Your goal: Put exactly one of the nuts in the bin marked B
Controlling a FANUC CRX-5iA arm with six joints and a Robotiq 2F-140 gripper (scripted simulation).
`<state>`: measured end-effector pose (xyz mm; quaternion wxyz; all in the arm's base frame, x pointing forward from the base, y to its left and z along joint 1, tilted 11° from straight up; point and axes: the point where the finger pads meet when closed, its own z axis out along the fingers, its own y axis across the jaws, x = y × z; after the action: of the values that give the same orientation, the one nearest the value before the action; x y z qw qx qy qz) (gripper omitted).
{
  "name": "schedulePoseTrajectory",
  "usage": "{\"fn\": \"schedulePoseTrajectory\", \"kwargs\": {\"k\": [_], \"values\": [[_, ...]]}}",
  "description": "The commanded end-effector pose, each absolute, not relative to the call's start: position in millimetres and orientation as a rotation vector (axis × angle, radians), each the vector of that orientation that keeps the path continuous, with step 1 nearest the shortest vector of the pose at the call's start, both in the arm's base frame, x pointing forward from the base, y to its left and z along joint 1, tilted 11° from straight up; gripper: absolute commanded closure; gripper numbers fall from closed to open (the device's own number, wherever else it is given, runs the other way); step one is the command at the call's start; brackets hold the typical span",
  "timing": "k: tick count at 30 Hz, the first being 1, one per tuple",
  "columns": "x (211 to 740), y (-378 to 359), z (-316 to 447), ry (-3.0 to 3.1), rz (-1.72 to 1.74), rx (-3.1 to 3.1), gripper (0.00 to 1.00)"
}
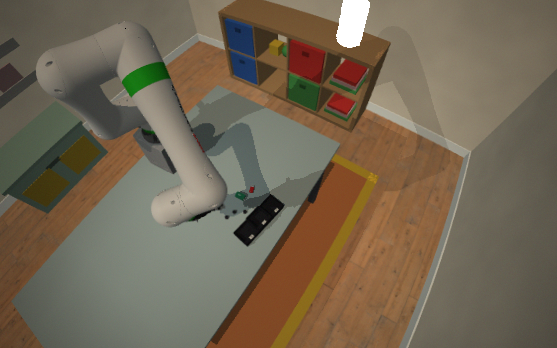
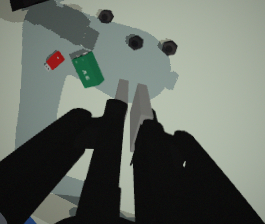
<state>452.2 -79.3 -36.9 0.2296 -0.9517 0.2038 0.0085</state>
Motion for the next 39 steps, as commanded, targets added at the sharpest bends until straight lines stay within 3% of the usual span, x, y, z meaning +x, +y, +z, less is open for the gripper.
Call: {"fn": "schedulePoseTrajectory", "kwargs": {"k": [1,39], "values": [[445.1,-59.8,-25.9,0.467,0.031,-2.755,0.95],[458.3,27.8,47.9,-0.094,-0.29,-3.098,0.95]]}}
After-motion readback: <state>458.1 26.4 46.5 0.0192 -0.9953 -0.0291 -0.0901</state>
